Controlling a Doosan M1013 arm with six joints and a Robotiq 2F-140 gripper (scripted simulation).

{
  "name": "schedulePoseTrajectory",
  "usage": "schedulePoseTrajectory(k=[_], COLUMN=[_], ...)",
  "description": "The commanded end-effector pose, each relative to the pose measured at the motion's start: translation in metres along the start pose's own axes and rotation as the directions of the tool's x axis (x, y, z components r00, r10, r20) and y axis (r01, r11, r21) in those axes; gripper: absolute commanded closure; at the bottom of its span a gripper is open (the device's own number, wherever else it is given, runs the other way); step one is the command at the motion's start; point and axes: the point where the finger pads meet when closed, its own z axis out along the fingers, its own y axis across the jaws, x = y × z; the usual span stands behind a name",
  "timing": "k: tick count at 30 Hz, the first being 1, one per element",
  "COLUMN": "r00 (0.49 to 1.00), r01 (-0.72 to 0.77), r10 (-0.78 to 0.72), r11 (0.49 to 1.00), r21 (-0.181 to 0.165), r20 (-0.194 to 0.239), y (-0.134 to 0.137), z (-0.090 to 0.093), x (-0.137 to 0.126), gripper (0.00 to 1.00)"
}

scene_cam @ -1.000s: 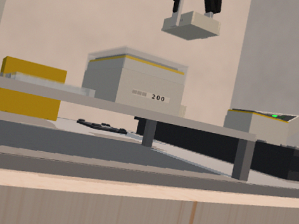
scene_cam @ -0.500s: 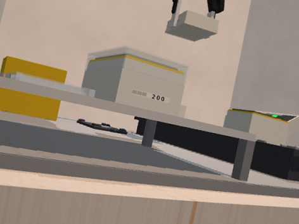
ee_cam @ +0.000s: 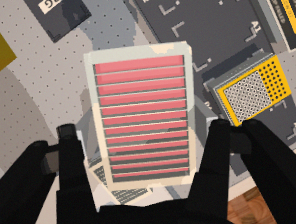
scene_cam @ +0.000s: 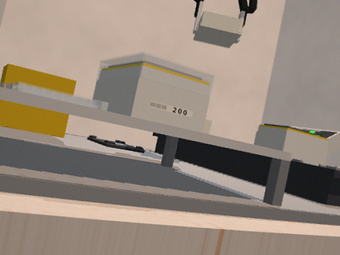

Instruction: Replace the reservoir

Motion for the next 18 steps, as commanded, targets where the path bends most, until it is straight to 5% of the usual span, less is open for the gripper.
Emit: schedulePoseTrajectory(k=[1, 18], r00=[0.997, 0.935], r01=[-0.072, -0.355], r10=[0.072, 0.355], r11=[0.997, 0.935], r21=[0.000, 0.000], r20=[0.000, 0.000], y=[0.0000, 0.0000], z=[-0.0002, -0.0002], x=[0.0000, 0.0000], gripper=[1.00, 1.00])
